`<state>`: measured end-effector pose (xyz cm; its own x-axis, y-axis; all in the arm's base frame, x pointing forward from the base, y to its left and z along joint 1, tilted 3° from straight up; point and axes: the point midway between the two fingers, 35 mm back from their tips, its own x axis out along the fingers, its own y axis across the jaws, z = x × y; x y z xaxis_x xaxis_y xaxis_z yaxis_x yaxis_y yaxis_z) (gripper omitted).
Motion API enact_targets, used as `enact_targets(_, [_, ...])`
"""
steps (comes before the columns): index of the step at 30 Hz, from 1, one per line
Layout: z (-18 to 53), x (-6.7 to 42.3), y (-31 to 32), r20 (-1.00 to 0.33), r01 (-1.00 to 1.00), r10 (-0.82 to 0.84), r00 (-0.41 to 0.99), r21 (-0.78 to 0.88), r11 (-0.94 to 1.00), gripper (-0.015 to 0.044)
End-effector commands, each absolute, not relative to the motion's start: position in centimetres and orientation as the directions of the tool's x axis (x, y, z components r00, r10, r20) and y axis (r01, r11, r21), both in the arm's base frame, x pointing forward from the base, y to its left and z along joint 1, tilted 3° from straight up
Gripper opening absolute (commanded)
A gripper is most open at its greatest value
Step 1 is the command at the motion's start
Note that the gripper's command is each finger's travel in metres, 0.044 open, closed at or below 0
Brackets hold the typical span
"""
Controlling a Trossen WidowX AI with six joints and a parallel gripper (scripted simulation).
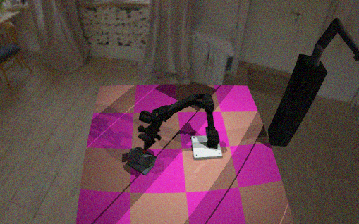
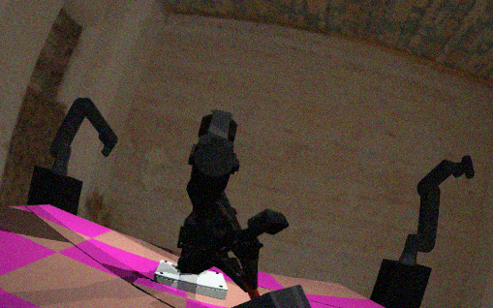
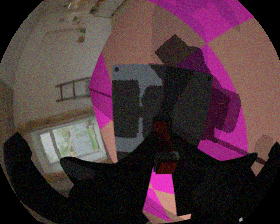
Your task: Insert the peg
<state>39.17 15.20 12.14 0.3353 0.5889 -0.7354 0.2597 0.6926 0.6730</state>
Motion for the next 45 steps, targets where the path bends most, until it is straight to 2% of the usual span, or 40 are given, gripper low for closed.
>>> enact_targets(1, [11.9,39.2,15.2,-0.739,0.266,0.584,0.336,0.67,0.694,0.0])
enact_targets(23, [11.7,39.3,15.4,-0.734,0.258,0.59,0.336,0.674,0.692,0.0])
enact_targets(39, [12.0,39.2,15.1,-0.735,0.259,0.589,0.336,0.673,0.693,0.042])
enact_targets(40, [12.2,39.2,15.0,-0.736,0.26,0.588,0.336,0.673,0.693,0.044])
enact_targets(45, [13.1,38.9,14.2,-0.738,0.262,0.586,0.335,0.67,0.694,0.044])
